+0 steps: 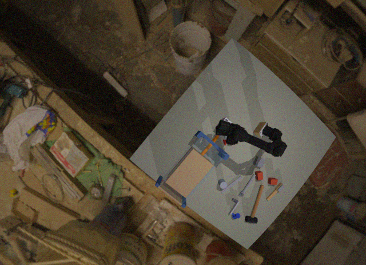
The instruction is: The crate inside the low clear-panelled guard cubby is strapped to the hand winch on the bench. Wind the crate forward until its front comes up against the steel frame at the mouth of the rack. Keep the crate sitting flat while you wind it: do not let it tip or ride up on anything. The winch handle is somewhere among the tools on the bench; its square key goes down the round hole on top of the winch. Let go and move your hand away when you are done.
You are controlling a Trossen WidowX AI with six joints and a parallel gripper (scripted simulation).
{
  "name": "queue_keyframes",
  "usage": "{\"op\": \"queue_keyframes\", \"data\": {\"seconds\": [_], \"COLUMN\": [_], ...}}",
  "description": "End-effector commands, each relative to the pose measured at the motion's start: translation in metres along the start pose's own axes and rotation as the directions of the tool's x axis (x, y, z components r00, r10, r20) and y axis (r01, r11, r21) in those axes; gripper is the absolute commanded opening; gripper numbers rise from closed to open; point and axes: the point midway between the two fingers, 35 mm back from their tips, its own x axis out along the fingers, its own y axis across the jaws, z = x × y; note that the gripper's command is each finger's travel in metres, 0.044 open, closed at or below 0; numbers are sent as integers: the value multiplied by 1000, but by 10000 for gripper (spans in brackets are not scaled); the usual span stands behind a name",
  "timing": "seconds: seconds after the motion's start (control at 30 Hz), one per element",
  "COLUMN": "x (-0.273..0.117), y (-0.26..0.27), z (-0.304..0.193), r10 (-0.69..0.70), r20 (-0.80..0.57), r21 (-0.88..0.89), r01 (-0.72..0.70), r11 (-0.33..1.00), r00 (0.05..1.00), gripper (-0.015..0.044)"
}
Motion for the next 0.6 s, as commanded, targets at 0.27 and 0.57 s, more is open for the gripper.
{"op": "queue_keyframes", "data": {"seconds": [0.27, 0.57], "x": [4, 4], "y": [1, 0], "z": [-1, -1], "r10": [8, 2], "r20": [-8, -8], "r21": [-32, 5], "r01": [-8, -2], "r11": [999, 1000], "r00": [1000, 1000], "gripper": [0, 0]}}
